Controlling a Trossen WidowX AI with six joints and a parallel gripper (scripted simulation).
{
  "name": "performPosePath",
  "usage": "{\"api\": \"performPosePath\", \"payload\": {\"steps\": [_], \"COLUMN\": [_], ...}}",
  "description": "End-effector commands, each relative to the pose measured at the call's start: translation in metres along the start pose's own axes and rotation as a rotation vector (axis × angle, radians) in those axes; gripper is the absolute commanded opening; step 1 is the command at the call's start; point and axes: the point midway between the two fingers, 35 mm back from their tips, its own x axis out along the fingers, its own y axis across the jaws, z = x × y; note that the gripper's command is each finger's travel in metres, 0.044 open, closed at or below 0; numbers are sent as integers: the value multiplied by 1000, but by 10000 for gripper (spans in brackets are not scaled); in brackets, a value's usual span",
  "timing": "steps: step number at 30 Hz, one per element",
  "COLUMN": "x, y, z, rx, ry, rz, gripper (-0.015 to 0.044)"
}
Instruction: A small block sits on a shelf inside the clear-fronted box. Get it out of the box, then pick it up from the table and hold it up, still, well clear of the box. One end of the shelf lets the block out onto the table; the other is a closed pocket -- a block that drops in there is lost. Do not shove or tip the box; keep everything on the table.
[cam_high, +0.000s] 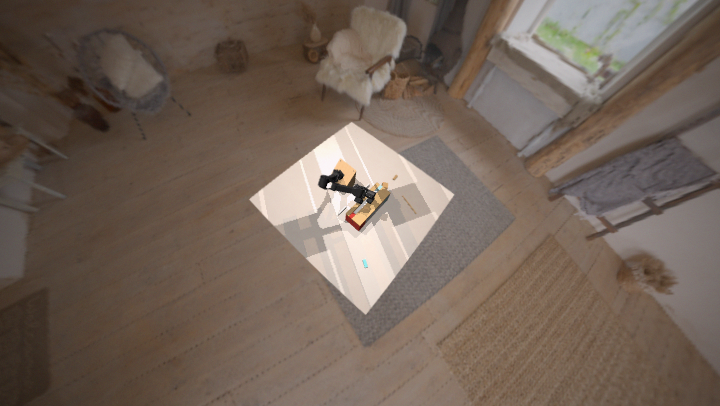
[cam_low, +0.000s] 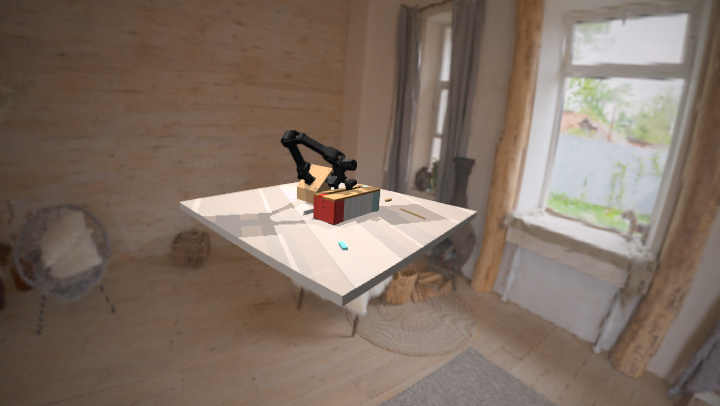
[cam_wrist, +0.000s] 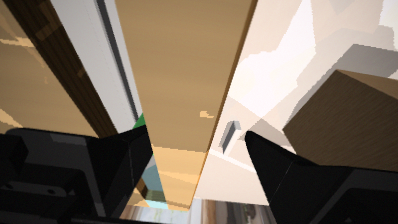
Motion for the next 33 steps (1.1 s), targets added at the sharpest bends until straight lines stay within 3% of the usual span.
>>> {"api": "performPosePath", "payload": {"steps": [1, 33], "x": [2, 5], "y": [0, 0], "z": [-5, -13], "rx": [2, 2], "ry": [3, 3], "rz": [0, 0], "gripper": [400, 400]}}
